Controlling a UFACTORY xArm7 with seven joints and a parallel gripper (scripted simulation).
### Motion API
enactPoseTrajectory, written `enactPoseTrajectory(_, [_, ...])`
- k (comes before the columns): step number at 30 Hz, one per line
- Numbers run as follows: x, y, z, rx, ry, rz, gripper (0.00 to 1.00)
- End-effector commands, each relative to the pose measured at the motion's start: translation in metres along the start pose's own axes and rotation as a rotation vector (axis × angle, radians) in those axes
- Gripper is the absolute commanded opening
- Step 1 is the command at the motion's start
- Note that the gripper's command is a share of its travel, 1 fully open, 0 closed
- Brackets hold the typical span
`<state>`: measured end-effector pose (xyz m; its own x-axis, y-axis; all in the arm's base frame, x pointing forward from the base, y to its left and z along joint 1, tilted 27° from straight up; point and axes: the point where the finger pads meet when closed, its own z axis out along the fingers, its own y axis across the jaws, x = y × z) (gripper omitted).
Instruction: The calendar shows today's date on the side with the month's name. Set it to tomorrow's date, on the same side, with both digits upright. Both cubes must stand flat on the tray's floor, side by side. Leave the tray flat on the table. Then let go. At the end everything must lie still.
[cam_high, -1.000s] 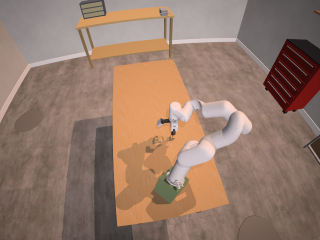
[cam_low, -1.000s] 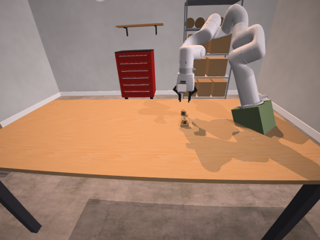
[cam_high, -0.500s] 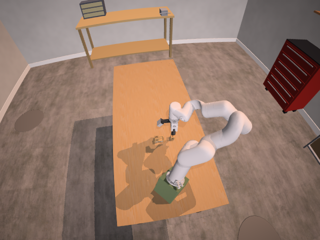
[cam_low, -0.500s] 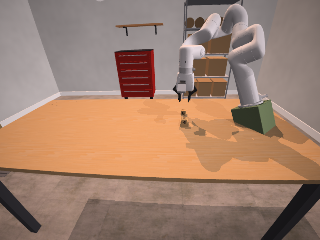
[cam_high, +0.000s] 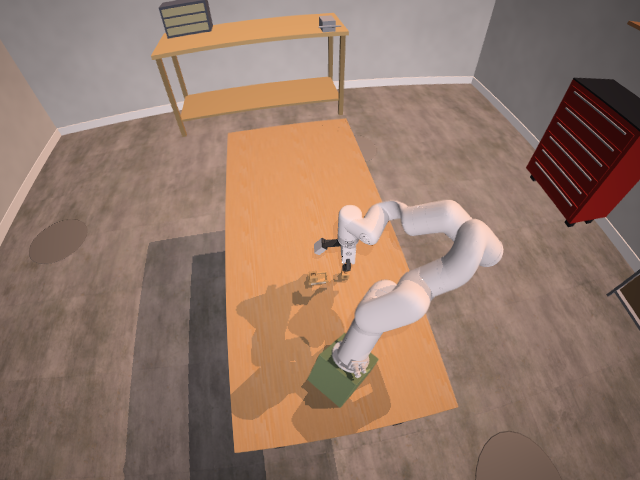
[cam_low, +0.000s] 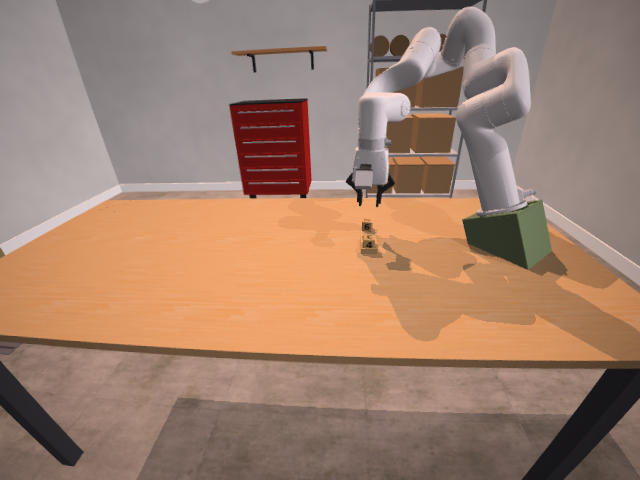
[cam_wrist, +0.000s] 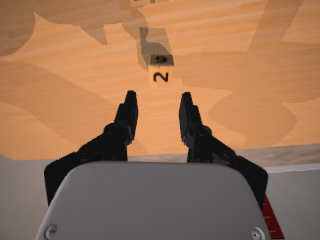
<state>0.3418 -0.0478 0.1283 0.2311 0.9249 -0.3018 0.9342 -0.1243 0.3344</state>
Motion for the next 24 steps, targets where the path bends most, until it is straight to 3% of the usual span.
enactPoseTrajectory(1, [0.000,0.001,0.004,-0.002,0.001,0.000,0.49])
enactPoseTrajectory(24, [0.000,0.001,0.033,-0.002,0.001,0.000,0.49])
